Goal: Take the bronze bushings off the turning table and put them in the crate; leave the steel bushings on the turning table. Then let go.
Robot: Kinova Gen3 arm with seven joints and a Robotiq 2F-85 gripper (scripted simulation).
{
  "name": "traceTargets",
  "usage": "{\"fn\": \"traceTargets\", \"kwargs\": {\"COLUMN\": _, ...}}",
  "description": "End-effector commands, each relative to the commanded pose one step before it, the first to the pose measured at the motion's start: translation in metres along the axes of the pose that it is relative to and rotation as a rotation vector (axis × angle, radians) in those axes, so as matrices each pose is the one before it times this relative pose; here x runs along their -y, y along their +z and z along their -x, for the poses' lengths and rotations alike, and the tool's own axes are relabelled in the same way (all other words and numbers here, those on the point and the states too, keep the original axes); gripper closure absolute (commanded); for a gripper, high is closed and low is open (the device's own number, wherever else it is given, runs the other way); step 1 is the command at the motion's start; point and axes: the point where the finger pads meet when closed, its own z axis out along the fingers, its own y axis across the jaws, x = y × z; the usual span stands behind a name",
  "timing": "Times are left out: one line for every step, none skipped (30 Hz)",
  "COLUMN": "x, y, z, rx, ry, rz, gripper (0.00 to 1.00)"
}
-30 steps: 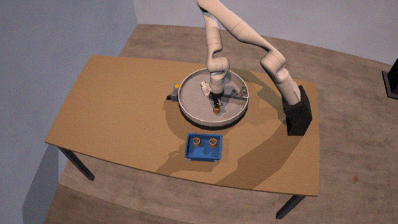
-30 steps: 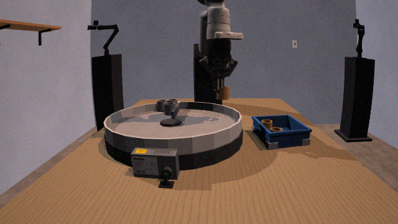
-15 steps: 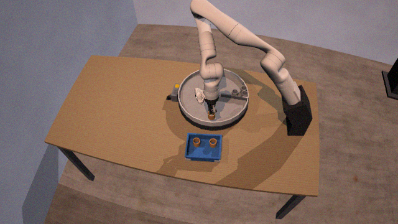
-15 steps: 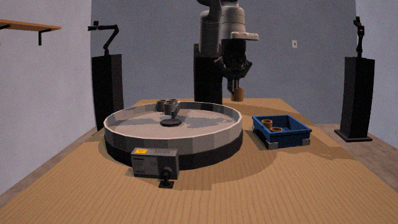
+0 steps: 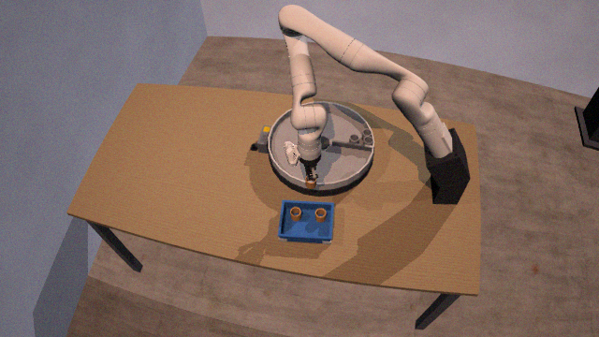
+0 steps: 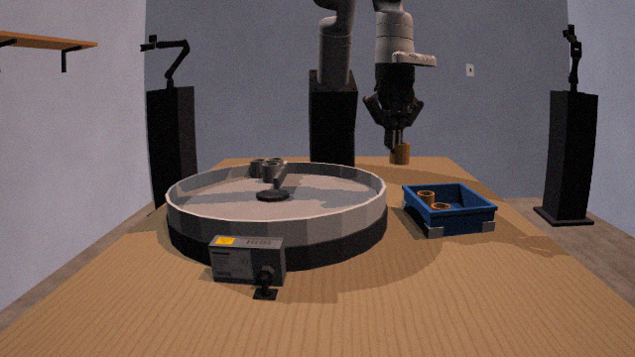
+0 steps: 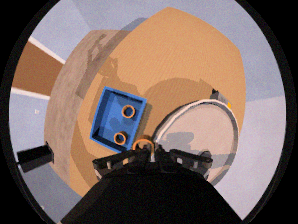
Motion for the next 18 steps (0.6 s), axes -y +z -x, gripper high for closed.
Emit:
{"fn": "traceTargets", "kwargs": {"x": 0.01845, "y": -0.00256, "z": -0.0106, "rx": -0.01501, "ry": -0.02442, "rz": -0.01976, "gripper": 1.0}}
{"fn": "traceTargets", "kwargs": {"x": 0.0, "y": 0.0, "z": 0.0, "rx": 0.0, "ry": 0.0, "rz": 0.0, "gripper": 1.0}}
{"fn": "traceTargets", "kwargs": {"x": 0.0, "y": 0.0, "z": 0.0, "rx": 0.0, "ry": 0.0, "rz": 0.0, "gripper": 1.0}}
{"fn": "traceTargets", "kwargs": {"x": 0.0, "y": 0.0, "z": 0.0, "rx": 0.0, "ry": 0.0, "rz": 0.0, "gripper": 1.0}}
{"fn": "traceTargets", "kwargs": {"x": 0.0, "y": 0.0, "z": 0.0, "rx": 0.0, "ry": 0.0, "rz": 0.0, "gripper": 1.0}}
{"fn": "traceTargets", "kwargs": {"x": 0.0, "y": 0.0, "z": 0.0, "rx": 0.0, "ry": 0.0, "rz": 0.0, "gripper": 1.0}}
{"fn": "traceTargets", "kwargs": {"x": 0.0, "y": 0.0, "z": 0.0, "rx": 0.0, "ry": 0.0, "rz": 0.0, "gripper": 1.0}}
{"fn": "traceTargets", "kwargs": {"x": 0.0, "y": 0.0, "z": 0.0, "rx": 0.0, "ry": 0.0, "rz": 0.0, "gripper": 1.0}}
{"fn": "traceTargets", "kwargs": {"x": 0.0, "y": 0.0, "z": 0.0, "rx": 0.0, "ry": 0.0, "rz": 0.0, "gripper": 1.0}}
{"fn": "traceTargets", "kwargs": {"x": 0.0, "y": 0.0, "z": 0.0, "rx": 0.0, "ry": 0.0, "rz": 0.0, "gripper": 1.0}}
{"fn": "traceTargets", "kwargs": {"x": 0.00576, "y": 0.00002, "z": -0.00819, "rx": 0.00021, "ry": 0.00166, "rz": 0.00134, "gripper": 1.0}}
{"fn": "traceTargets", "kwargs": {"x": 0.00676, "y": -0.00001, "z": -0.00829, "rx": 0.00002, "ry": 0.00001, "rz": 0.00004, "gripper": 1.0}}
{"fn": "traceTargets", "kwargs": {"x": 0.00676, "y": -0.00001, "z": -0.00829, "rx": 0.00002, "ry": 0.00001, "rz": 0.00004, "gripper": 1.0}}
{"fn": "traceTargets", "kwargs": {"x": 0.00676, "y": -0.00001, "z": -0.00829, "rx": 0.00002, "ry": 0.00001, "rz": 0.00004, "gripper": 1.0}}
{"fn": "traceTargets", "kwargs": {"x": 0.00676, "y": -0.00001, "z": -0.00829, "rx": 0.00002, "ry": 0.00001, "rz": 0.00004, "gripper": 1.0}}
{"fn": "traceTargets", "kwargs": {"x": 0.0, "y": 0.0, "z": 0.0, "rx": 0.0, "ry": 0.0, "rz": 0.0, "gripper": 1.0}}
{"fn": "traceTargets", "kwargs": {"x": 0.0, "y": 0.0, "z": 0.0, "rx": 0.0, "ry": 0.0, "rz": 0.0, "gripper": 1.0}}
{"fn": "traceTargets", "kwargs": {"x": 0.0, "y": 0.0, "z": 0.0, "rx": 0.0, "ry": 0.0, "rz": 0.0, "gripper": 1.0}}
